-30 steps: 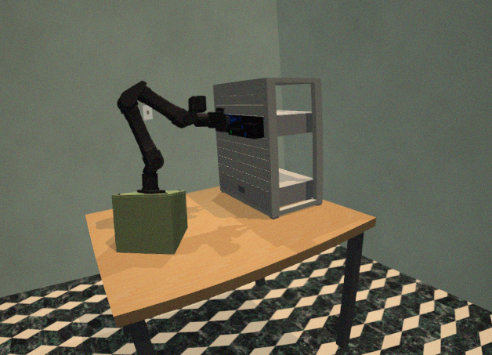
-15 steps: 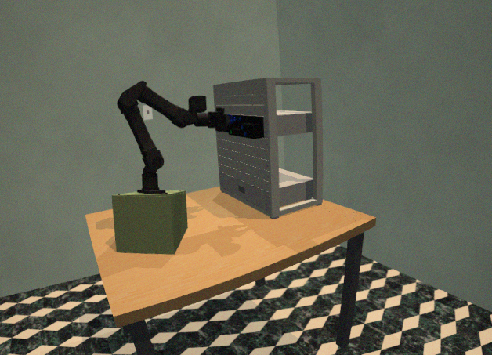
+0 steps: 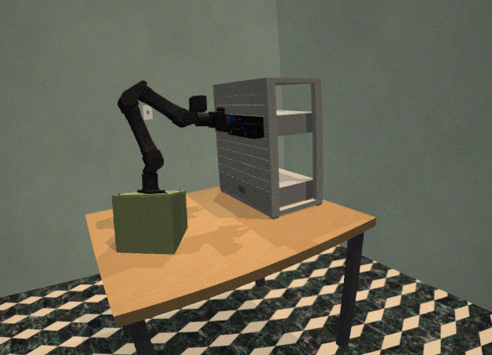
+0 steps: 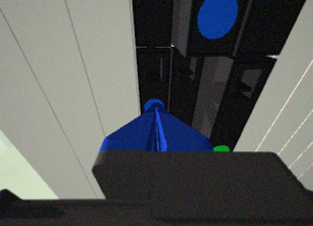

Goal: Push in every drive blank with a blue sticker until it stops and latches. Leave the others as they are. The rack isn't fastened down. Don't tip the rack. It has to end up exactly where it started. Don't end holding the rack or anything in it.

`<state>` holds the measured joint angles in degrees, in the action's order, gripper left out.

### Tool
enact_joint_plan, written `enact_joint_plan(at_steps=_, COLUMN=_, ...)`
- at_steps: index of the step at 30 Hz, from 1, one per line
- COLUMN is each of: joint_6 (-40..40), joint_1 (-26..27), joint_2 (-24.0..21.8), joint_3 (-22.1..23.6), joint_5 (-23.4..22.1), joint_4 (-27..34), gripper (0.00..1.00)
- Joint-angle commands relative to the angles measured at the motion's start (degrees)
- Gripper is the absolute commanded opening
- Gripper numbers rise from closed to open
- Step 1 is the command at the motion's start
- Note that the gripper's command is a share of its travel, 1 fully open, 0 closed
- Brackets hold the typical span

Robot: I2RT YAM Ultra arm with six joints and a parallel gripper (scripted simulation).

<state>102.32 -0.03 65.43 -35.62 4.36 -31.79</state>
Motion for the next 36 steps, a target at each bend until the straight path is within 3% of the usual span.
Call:
enact_joint_plan(at_steps=1, joint_6=-0.9, joint_1=-1.0, joint_2=1.2, joint_3=-4.2, joint_5=-1.5, joint_4=-3.5, gripper=0.0)
enact_joint_plan(at_steps=27, joint_6=-0.9, joint_1=-1.0, joint_2=0.9, joint_3=-4.0, joint_5=-1.5, joint_4=-3.4, gripper=0.0)
enact_joint_plan(at_steps=33, joint_6=-0.9, joint_1=-1.2, joint_2=-4.4, joint_3=-1.8, joint_5=-1.4, joint_4=-2.4, gripper=0.0)
enact_joint_plan(at_steps=34, joint_6=-0.9, joint_1=-1.3, joint_2=-5.0, joint_3=0.9, joint_5=-1.3, joint_4=-2.0, gripper=0.0)
enact_joint_plan(at_steps=36, joint_6=-0.9, joint_1=-1.4, joint_2=-6.1, joint_3=1.6, joint_5=-1.2, joint_4=-0.8, gripper=0.0)
